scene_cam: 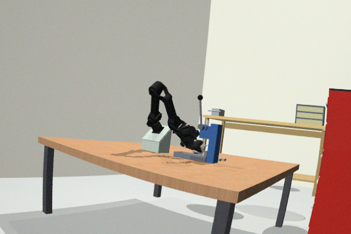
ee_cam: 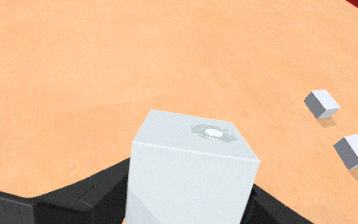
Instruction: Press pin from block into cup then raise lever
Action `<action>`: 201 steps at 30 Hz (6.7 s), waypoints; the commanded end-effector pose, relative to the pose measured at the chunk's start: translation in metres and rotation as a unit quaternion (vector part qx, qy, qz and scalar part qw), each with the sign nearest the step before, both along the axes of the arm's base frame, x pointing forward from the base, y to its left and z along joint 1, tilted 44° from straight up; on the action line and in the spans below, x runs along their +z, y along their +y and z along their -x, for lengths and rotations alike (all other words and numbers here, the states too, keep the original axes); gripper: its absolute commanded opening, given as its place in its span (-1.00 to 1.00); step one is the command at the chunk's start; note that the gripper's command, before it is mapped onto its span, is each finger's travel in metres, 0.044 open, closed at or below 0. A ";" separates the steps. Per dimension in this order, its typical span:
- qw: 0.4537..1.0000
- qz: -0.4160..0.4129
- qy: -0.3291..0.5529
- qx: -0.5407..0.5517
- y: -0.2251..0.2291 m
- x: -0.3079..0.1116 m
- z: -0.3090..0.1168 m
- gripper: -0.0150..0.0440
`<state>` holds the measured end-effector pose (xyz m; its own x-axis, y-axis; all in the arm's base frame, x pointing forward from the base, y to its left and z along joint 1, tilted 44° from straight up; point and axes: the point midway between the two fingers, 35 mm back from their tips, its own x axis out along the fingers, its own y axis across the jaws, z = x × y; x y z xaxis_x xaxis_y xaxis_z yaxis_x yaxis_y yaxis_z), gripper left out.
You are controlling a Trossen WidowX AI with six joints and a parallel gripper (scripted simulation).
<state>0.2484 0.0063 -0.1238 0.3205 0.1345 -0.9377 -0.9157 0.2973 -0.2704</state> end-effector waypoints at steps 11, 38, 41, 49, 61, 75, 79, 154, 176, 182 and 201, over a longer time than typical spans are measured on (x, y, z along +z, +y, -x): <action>0.999 -0.044 -0.014 0.014 -0.003 -0.004 0.002 -0.49; 0.998 -0.052 -0.016 0.016 -0.002 -0.002 0.002 -0.49; 0.998 -0.052 -0.016 0.016 -0.002 -0.002 0.002 -0.49; 0.998 -0.052 -0.016 0.016 -0.002 -0.002 0.002 0.22; 0.998 -0.052 -0.016 0.016 -0.002 -0.002 0.002 1.00; 0.998 -0.052 -0.016 0.016 -0.002 -0.002 0.002 1.00; 0.998 -0.052 -0.016 0.016 -0.002 -0.002 0.002 1.00; 0.630 0.165 -0.123 -0.749 0.057 0.051 -0.004 1.00; 0.630 0.165 -0.123 -0.749 0.038 0.031 -0.004 1.00; 0.630 0.165 -0.123 -0.749 0.036 0.029 -0.004 1.00; 0.630 0.165 -0.123 -0.749 0.015 0.006 -0.005 1.00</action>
<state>0.2551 0.0270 -0.1138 0.0015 -0.6759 -0.7369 0.4130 0.6716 -0.6152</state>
